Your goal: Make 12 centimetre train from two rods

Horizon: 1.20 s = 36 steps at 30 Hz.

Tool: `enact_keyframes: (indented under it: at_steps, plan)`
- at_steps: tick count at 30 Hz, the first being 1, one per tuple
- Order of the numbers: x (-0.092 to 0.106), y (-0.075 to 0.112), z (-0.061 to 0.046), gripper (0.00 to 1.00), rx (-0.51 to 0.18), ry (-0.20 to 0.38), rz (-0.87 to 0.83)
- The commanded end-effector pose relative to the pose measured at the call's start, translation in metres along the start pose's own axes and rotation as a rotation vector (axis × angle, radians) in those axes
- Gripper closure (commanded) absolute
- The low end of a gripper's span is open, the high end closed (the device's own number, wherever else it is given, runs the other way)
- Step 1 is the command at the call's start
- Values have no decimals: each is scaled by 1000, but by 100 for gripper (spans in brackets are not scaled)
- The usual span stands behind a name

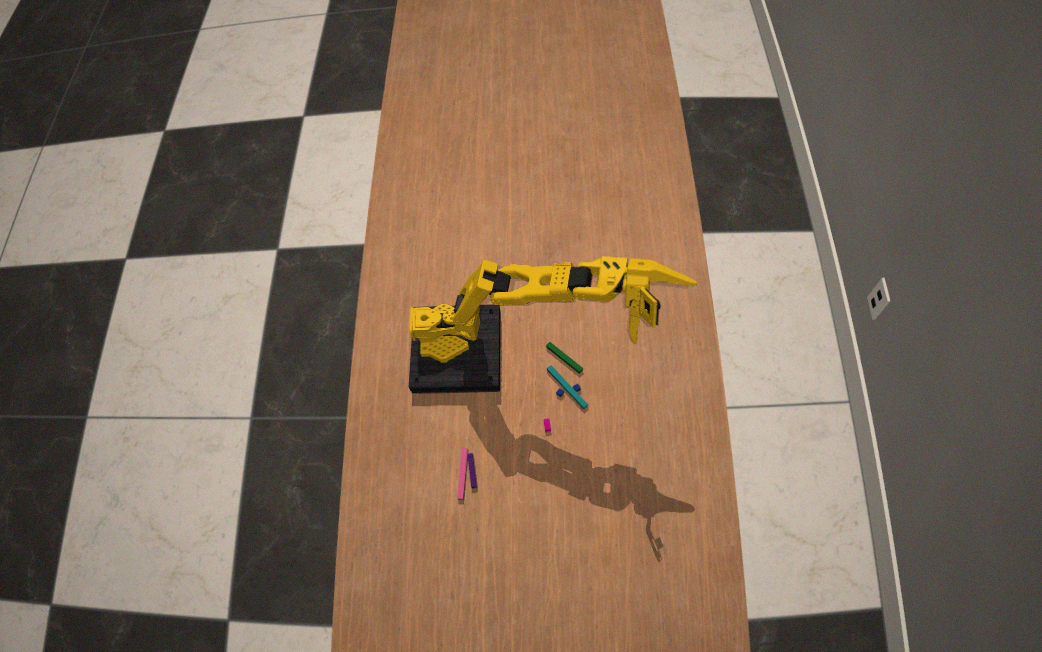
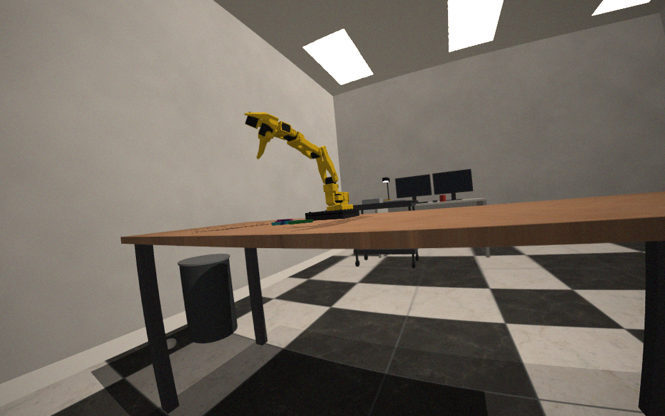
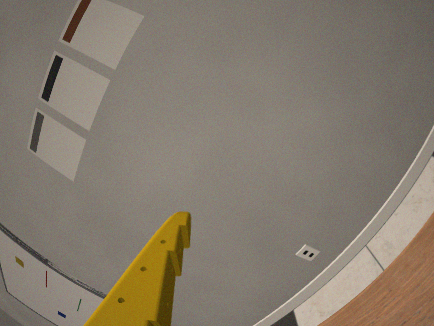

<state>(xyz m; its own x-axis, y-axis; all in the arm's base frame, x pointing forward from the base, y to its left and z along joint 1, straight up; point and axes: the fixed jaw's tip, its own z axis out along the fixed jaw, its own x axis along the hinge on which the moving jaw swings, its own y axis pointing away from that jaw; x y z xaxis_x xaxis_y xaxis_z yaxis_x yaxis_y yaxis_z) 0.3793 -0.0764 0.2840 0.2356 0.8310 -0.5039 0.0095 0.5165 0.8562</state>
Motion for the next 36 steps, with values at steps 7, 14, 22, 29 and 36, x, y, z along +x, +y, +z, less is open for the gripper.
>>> enact_keyframes:
  at_steps: [7, 14, 22, 29, 36]
  plan:
    - [-1, 2, -1, 0, -5, -3, 1]
    - [-1, 2, -1, 0, -5, -3, 1]
    - [1, -1, -5, 0, 35, 21, -46]
    - [4, -6, -11, 0, 88, 59, -111]
    - [6, -8, -13, 0, 109, 74, -137]
